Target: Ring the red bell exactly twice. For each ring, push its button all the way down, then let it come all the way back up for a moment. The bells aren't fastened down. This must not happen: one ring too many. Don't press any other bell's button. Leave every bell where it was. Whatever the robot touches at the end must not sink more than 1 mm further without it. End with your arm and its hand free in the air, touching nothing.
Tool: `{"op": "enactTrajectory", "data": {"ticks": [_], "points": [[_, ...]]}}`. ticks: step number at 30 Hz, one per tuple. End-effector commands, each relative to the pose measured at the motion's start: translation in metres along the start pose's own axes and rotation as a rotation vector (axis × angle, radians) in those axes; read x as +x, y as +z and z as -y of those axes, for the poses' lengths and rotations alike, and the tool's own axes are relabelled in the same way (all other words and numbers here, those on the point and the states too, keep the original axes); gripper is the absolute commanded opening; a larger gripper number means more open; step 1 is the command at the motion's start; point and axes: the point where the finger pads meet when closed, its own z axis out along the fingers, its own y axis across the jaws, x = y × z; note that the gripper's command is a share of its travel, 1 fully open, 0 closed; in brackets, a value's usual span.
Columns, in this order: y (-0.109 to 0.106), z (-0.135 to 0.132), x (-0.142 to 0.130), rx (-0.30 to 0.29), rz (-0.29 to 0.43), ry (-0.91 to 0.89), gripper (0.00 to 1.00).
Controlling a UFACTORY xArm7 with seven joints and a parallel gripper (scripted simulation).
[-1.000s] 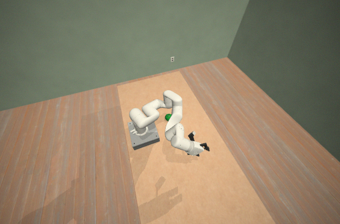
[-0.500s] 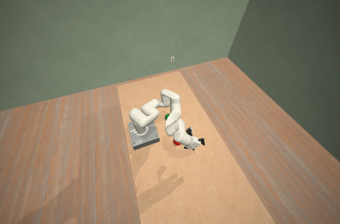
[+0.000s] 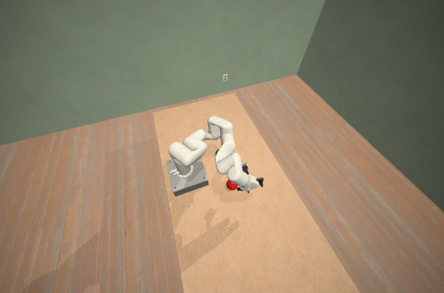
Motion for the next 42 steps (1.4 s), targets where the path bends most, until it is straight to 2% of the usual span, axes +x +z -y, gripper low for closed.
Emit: {"op": "enactTrajectory", "data": {"ticks": [1,9,11,20,22,30,32,42], "points": [[0.009,0.022,0.036,0.114,-0.040,-0.020,1.00],[0.009,0.022,0.036,0.114,-0.040,-0.020,1.00],[0.014,0.050,0.069,0.241,-0.069,-0.039,1.00],[0.014,0.050,0.069,0.241,-0.069,-0.039,1.00],[0.013,0.074,0.092,0.345,-0.080,-0.058,1.00],[0.013,0.074,0.092,0.345,-0.080,-0.058,1.00],[0.010,0.092,0.107,0.425,-0.082,-0.075,1.00],[0.010,0.092,0.107,0.425,-0.082,-0.075,1.00]]}}
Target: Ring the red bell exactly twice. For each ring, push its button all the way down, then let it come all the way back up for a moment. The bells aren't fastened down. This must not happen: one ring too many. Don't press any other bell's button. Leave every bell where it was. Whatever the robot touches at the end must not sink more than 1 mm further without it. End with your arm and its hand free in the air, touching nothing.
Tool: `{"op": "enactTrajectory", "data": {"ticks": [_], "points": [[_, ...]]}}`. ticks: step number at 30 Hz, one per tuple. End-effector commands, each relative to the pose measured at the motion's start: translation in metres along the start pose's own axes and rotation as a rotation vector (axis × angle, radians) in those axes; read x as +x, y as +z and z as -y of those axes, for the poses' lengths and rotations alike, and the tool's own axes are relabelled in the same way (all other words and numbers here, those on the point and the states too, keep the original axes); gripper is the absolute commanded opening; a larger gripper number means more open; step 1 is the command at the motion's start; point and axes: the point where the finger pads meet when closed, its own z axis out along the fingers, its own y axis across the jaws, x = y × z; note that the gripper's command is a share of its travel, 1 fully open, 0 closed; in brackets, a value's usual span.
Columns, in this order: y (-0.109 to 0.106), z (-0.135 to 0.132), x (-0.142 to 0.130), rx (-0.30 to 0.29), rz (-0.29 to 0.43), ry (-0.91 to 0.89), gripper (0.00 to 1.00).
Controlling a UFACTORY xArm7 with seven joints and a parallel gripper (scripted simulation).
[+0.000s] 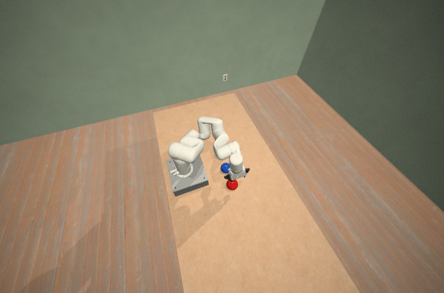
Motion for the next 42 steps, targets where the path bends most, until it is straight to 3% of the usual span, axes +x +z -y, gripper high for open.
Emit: {"op": "enactTrajectory", "data": {"ticks": [1,2,9,11,33,34,42], "points": [[0.001,0.006,0.006,0.029,0.002,-0.007,1.00],[0.002,0.012,0.011,0.054,0.004,-0.011,1.00],[0.002,0.012,0.011,0.054,0.004,-0.011,1.00],[0.004,0.019,0.017,0.089,0.007,-0.018,1.00],[0.004,0.024,0.020,0.110,0.009,-0.022,1.00],[0.004,0.024,0.020,0.110,0.009,-0.022,0.00],[0.004,0.024,0.020,0.110,0.009,-0.022,0.00]]}}
